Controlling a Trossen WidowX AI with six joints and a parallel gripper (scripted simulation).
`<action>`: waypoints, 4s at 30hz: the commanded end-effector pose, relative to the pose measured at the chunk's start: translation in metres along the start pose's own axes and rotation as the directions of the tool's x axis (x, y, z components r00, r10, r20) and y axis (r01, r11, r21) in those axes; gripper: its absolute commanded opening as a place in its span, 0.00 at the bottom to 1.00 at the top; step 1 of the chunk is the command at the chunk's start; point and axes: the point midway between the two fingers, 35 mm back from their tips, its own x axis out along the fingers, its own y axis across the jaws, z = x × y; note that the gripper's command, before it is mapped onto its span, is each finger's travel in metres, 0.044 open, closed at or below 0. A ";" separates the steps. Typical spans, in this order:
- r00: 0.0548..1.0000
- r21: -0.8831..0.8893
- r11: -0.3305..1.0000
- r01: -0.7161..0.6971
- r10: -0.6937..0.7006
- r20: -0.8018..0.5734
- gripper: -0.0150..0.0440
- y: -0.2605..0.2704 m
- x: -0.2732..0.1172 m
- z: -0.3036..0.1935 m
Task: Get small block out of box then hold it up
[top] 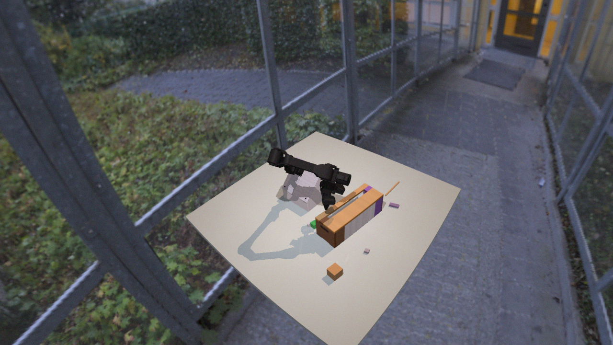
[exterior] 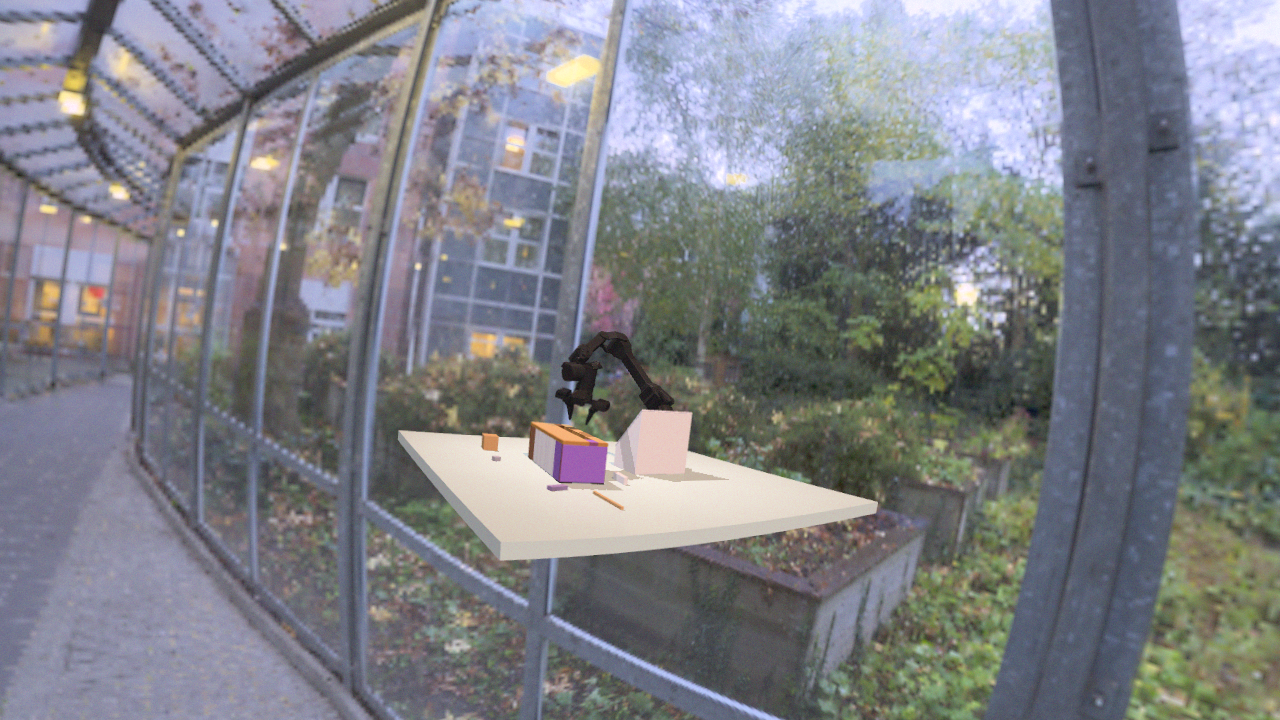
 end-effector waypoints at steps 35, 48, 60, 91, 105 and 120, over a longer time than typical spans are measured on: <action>0.934 -0.052 -0.995 -0.081 -0.094 0.343 0.74 -0.003 0.003 -0.059; 0.902 -0.696 -0.696 0.177 -0.168 0.397 0.74 -0.005 0.003 -0.071; 0.899 -0.773 -0.592 0.228 -0.177 0.401 0.74 -0.005 0.003 -0.073; 0.899 -0.773 -0.593 0.224 -0.180 0.398 0.74 0.009 0.095 -0.054; 0.900 -0.773 -0.593 0.225 -0.178 0.399 0.74 0.012 0.117 -0.050; 0.900 -0.773 -0.594 0.223 -0.179 0.398 0.74 0.017 0.141 -0.048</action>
